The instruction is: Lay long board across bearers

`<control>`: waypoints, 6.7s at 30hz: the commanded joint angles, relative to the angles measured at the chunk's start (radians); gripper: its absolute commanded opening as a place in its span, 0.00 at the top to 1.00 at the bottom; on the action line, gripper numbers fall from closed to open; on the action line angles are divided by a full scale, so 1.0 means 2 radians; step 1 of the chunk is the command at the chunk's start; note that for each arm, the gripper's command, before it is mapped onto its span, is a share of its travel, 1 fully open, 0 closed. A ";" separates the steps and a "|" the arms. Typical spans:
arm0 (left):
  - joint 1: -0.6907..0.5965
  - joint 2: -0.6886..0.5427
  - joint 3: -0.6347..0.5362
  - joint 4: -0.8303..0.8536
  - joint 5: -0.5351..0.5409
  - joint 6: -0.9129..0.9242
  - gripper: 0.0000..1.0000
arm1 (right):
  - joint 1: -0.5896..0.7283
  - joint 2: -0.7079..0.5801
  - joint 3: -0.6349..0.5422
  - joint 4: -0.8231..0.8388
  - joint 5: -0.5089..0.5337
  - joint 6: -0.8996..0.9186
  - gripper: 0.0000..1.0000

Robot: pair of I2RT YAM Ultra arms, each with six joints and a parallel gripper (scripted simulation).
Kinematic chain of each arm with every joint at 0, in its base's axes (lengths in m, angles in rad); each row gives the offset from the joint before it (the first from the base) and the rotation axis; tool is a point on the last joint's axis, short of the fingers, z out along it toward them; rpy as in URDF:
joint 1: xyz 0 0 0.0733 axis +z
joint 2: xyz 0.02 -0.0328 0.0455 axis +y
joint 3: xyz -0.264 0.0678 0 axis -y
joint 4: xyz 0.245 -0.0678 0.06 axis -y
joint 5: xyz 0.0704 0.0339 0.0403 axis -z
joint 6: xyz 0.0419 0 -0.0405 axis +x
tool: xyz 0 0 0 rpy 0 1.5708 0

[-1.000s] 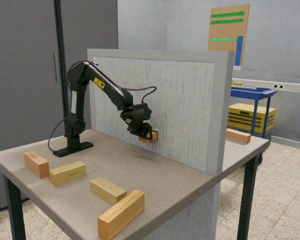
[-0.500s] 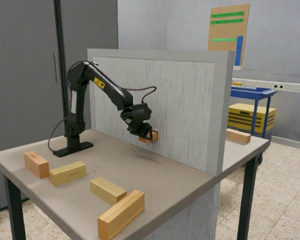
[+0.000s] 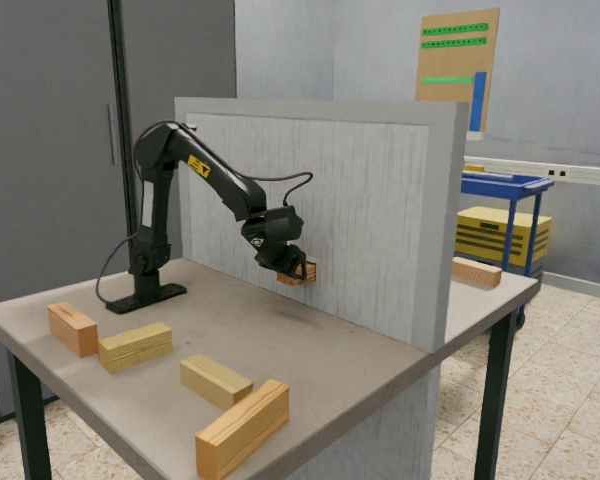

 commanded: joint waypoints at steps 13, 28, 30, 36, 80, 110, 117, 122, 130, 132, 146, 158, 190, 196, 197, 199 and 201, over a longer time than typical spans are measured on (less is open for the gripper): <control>-0.002 -0.021 0.021 0.004 0.010 -0.006 1.00 | 0.003 -0.005 0.007 0.010 -0.028 0.009 0.28; -0.002 -0.021 0.021 0.004 0.010 -0.006 1.00 | -0.007 -0.026 0.025 -0.017 -0.029 -0.007 0.28; -0.002 -0.021 0.021 0.004 0.010 -0.006 1.00 | -0.007 -0.021 0.023 -0.017 -0.029 -0.007 0.28; -0.002 -0.021 0.021 0.004 0.010 -0.006 1.00 | -0.007 -0.026 0.027 -0.015 -0.030 -0.005 0.28; -0.002 -0.021 0.021 0.004 0.010 -0.006 1.00 | -0.060 -0.026 0.026 -0.071 -0.040 -0.082 0.28; -0.002 -0.021 0.021 0.004 0.010 -0.006 1.00 | -0.133 -0.054 0.038 -0.080 0.003 -0.080 0.28; -0.002 -0.021 0.021 0.004 0.010 -0.006 1.00 | -0.136 -0.099 0.010 0.006 0.077 0.063 0.28; -0.002 -0.021 0.021 0.004 0.010 -0.006 1.00 | -0.140 -0.163 0.007 0.076 0.117 0.177 0.28; -0.002 -0.021 0.021 0.004 0.010 -0.006 1.00 | -0.148 -0.229 -0.002 0.159 0.187 0.333 0.28; -0.002 -0.021 0.021 0.004 0.010 -0.006 1.00 | -0.139 -0.249 -0.019 0.202 0.225 0.385 0.28; -0.002 -0.021 0.021 0.004 0.010 -0.006 1.00 | -0.117 -0.336 -0.059 0.328 0.362 0.577 0.28; -0.002 -0.021 0.021 0.004 0.010 -0.006 1.00 | -0.123 -0.350 -0.031 0.357 0.377 0.578 0.28; 0.067 -0.036 0.020 -0.085 0.020 0.094 1.00 | -0.123 -0.353 -0.028 0.358 0.377 0.576 0.28; 0.079 -0.037 0.023 -0.100 0.024 0.113 1.00 | -0.123 -0.353 -0.028 0.358 0.377 0.576 0.28; 0.079 -0.037 0.023 -0.096 0.023 0.106 1.00 | -0.123 -0.353 -0.028 0.358 0.377 0.576 0.28; 0.079 -0.037 0.023 -0.096 0.023 0.106 1.00 | -0.123 -0.353 -0.028 0.358 0.377 0.576 0.28; 0.085 -0.039 0.025 -0.107 0.025 0.123 1.00 | -0.123 -0.353 -0.028 0.358 0.377 0.576 0.28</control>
